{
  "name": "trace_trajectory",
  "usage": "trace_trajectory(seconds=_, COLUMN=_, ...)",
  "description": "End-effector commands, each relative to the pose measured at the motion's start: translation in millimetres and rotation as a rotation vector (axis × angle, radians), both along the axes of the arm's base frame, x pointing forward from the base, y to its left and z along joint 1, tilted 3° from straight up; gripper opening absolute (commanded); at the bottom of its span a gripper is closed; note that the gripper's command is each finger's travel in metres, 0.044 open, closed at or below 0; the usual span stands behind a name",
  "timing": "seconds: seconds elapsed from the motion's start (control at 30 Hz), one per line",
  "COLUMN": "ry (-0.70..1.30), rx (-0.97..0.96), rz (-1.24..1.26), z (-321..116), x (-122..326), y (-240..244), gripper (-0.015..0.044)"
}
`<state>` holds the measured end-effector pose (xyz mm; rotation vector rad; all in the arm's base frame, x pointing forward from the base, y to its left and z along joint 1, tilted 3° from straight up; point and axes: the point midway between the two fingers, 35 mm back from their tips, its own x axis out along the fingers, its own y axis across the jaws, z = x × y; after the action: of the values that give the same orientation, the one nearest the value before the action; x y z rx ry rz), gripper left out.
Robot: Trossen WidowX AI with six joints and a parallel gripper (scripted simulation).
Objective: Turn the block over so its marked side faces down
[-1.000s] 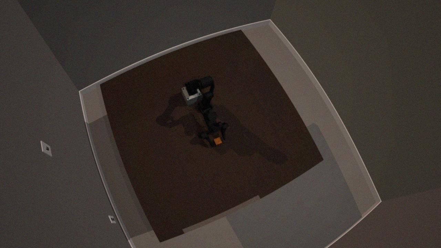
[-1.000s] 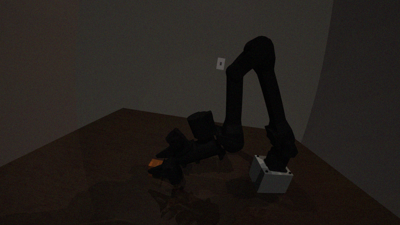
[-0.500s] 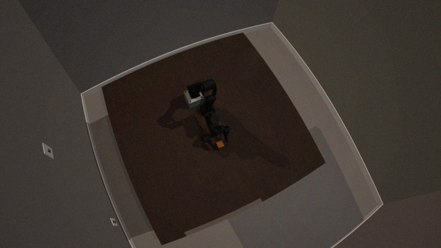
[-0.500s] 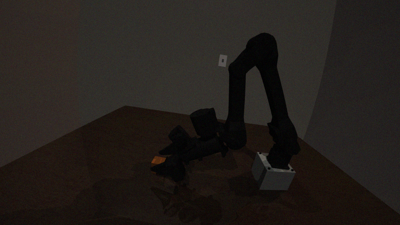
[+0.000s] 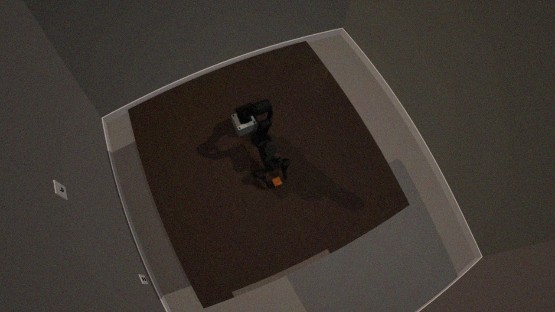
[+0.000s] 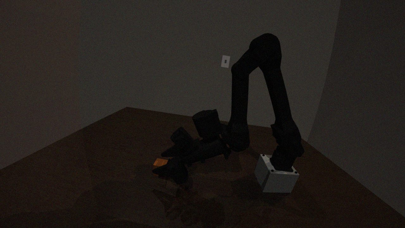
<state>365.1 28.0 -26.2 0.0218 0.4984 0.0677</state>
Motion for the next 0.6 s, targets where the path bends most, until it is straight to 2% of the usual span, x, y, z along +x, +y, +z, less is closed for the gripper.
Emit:
trace_trajectory(seconds=0.0, ry=0.008, rx=0.001, rz=-0.005, z=-0.6, x=0.3, y=-0.6, gripper=0.044)
trace_trajectory(seconds=0.27, ry=0.267, rx=-0.017, rz=0.005, z=19.4, x=9.9, y=-1.3, gripper=0.044)
trace_trajectory(seconds=0.47, ry=0.429, rx=-0.024, rz=0.013, z=64.8, x=-5.7, y=-3.2, gripper=0.044)
trace_trajectory(seconds=0.57, ry=0.499, rx=-0.027, rz=0.014, z=66.8, x=-18.8, y=-4.1, gripper=0.044)
